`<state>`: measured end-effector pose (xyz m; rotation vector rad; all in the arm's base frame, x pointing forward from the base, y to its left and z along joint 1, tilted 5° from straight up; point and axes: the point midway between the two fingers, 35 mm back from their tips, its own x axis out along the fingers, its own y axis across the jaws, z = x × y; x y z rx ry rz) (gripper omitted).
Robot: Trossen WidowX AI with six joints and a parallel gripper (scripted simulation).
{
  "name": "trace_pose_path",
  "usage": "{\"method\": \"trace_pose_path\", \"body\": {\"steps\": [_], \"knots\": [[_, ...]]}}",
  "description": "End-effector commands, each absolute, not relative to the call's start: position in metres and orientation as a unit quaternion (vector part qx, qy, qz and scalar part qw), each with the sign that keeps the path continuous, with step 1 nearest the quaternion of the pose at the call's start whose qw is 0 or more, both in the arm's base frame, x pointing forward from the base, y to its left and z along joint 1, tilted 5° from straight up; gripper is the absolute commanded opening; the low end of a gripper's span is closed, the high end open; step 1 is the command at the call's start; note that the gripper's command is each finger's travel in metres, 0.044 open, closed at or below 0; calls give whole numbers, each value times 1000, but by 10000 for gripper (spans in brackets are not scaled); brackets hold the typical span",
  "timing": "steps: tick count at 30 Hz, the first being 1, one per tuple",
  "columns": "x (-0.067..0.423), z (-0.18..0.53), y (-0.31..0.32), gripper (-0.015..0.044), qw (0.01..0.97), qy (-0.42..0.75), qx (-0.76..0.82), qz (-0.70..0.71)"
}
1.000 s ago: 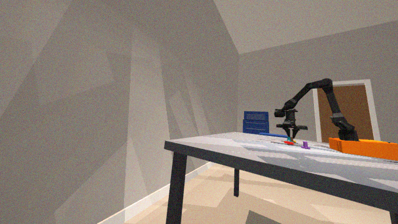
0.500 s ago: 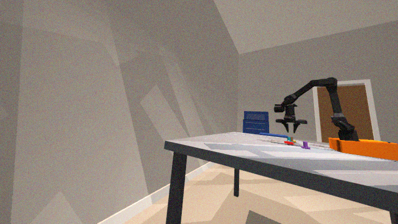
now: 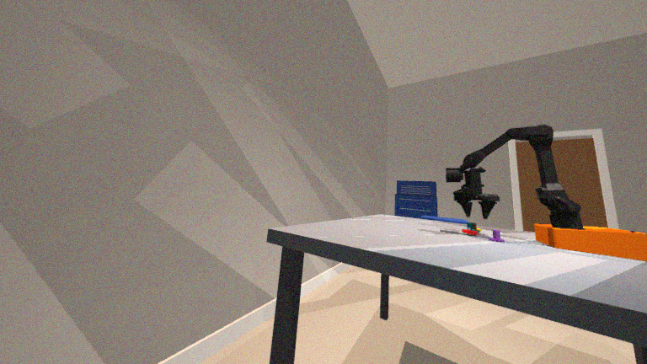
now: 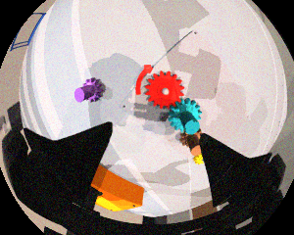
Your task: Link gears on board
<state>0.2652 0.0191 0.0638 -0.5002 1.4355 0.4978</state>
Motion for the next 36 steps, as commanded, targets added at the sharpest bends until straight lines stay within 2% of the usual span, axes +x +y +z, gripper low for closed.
{"method": "trace_pose_path", "body": {"steps": [1, 13, 36], "knots": [[241, 66, 75, 440, 739, 672, -26, 34], [212, 65, 120, 440, 723, 659, 160, -131], [213, 46, 121, 440, 723, 658, 164, -134]]}}
